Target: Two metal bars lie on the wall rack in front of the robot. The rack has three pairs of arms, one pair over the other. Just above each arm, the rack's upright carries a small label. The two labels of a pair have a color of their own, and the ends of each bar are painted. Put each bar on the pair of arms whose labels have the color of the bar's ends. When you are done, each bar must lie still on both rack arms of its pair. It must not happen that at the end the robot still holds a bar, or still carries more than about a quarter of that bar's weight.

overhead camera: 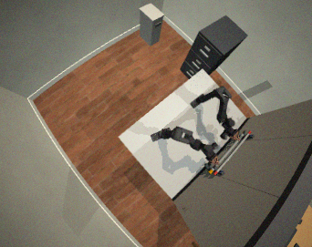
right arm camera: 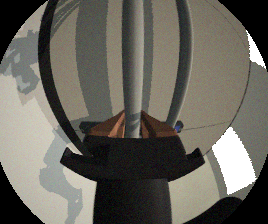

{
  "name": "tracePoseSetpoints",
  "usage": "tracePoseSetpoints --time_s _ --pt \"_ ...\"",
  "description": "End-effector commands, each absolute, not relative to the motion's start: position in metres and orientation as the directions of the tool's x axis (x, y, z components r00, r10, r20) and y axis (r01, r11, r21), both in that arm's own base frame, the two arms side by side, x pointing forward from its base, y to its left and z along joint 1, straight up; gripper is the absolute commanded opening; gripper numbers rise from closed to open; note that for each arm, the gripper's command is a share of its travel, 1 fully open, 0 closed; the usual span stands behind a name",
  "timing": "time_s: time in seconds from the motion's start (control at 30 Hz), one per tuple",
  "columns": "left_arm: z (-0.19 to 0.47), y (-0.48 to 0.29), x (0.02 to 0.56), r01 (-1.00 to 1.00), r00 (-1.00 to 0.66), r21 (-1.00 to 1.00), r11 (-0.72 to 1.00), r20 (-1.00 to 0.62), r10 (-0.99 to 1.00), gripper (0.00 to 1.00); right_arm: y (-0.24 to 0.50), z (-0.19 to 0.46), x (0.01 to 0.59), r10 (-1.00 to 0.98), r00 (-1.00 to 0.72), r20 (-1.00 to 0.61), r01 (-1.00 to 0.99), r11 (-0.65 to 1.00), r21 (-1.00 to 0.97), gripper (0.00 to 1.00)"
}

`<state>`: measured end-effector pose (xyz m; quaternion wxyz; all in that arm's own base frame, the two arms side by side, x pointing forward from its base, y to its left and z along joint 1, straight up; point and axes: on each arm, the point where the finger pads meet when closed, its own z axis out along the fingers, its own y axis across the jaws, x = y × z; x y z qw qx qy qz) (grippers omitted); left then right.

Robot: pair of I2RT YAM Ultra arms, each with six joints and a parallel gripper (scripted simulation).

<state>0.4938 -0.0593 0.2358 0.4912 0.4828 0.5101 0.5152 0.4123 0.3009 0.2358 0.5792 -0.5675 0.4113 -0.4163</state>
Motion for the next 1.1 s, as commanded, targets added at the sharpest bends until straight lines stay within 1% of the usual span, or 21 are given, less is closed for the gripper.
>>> tracePoseSetpoints --time_s 0.0,1.07 --pt "0.239 -0.056 0.491 0.001 -0.057 1.0 0.0 0.0 0.998 0.0 0.3 0.239 0.409 -0.949 0.317 0.0 0.0 0.0 -1.0 0.0" --pt "0.264 -0.056 0.491 0.001 -0.057 1.0 0.0 0.0 0.998 0.0 0.3 0.264 0.409 -0.949 0.317 0.0 0.0 0.0 -1.0 0.0"
